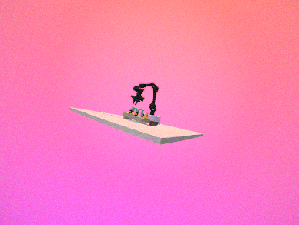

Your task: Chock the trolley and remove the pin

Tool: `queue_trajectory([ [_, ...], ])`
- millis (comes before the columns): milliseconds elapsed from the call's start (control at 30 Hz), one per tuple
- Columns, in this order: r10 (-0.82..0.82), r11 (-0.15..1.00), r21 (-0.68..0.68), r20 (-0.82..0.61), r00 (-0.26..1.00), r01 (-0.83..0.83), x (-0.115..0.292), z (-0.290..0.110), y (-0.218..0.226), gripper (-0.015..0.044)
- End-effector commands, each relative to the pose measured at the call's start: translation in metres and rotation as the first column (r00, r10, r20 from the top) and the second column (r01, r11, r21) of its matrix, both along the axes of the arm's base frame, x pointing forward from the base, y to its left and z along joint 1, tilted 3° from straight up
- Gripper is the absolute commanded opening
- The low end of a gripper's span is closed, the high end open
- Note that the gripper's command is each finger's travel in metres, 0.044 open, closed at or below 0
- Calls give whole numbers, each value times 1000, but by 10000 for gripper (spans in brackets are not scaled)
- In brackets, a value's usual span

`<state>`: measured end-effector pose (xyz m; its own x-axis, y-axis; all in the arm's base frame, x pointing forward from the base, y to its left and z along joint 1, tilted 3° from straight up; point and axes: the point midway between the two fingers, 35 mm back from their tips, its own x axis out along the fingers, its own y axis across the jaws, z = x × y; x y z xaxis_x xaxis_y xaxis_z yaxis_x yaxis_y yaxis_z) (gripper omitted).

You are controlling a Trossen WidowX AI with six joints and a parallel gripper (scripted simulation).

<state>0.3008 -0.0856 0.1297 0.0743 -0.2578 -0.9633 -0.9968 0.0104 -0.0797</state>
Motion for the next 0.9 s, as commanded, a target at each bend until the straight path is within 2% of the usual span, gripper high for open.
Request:
queue_trajectory([
  [0,-9,1000,-4,-5,1000,9,-1,-7,-2,190],
  [500,-9,1000,-4,-5,1000,9,0,-27,-8,190],
  [867,-9,1000,-4,-5,1000,9,0,-28,-9,190],
])
